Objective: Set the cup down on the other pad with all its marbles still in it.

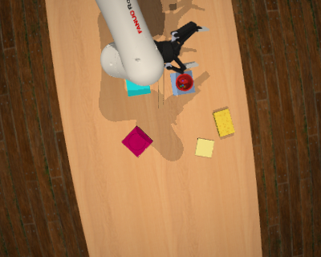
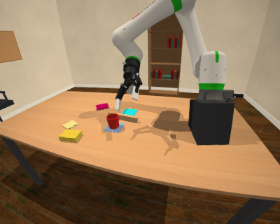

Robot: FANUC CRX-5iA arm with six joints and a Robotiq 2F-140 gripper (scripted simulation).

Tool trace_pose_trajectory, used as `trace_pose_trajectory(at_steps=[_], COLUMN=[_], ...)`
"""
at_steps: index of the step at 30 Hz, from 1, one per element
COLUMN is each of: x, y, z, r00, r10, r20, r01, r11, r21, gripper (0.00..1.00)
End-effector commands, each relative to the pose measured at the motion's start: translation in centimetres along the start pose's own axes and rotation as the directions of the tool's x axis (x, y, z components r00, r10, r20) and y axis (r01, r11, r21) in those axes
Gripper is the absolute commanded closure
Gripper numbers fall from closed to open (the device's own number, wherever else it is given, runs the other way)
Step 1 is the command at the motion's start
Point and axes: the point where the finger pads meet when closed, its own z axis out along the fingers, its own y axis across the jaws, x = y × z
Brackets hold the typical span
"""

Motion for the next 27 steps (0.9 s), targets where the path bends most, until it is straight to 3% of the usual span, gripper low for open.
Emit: trace_pose_trajectory(at_steps=[1, 17, 18, 21, 24, 27], x=[0.0, 0.0, 0.0, -0.2, -0.6, -0.6], y=[0.0, 0.0, 0.0, -0.9, -3.6, -4.7], z=[0.0, 0.0, 0.0, -0.2, -0.8, -1.0], r00=[1.000, 1.000, 1.000, 0.998, 0.971, 0.948], r10=[0.000, 0.000, -0.001, -0.030, -0.105, -0.129], r20=[0.000, 0.000, -0.001, -0.055, -0.216, -0.291], r01=[0.000, 0.000, 0.001, 0.032, 0.132, 0.177], r11=[1.000, 1.000, 1.000, 0.999, 0.984, 0.974], r21=[0.000, 0.000, 0.001, 0.033, 0.117, 0.144], gripper=[0.00, 0.00, 1.00, 1.00, 1.00, 1.00])
